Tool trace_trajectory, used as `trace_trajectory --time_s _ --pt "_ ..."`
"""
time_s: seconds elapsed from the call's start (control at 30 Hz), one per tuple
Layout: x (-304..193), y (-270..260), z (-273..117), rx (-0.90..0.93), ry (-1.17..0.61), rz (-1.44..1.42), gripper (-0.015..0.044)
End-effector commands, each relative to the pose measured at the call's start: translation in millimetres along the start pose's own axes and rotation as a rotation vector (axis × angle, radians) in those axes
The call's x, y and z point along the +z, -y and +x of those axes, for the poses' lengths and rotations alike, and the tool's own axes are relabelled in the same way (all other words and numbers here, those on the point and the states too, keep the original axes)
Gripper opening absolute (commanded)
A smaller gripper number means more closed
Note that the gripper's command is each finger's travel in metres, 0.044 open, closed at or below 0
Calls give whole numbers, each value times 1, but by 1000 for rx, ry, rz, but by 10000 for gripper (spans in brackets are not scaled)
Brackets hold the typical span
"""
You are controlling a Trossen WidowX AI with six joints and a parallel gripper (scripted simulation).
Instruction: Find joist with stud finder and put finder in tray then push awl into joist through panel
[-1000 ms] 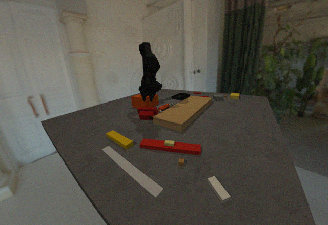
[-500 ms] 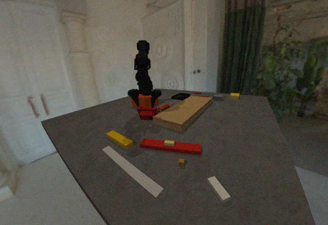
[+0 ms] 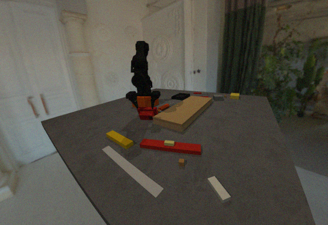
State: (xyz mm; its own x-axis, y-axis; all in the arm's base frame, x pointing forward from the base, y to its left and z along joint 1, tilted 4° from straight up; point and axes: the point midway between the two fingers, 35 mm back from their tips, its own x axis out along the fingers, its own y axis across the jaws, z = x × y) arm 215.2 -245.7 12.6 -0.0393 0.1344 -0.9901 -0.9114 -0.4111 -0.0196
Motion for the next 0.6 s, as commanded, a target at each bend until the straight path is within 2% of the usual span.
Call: trace_trajectory --time_s 0.0,0.57 --pt "-1 1 3 -5 1 -5 440" --pt "-4 2 31 -5 1 -5 440"
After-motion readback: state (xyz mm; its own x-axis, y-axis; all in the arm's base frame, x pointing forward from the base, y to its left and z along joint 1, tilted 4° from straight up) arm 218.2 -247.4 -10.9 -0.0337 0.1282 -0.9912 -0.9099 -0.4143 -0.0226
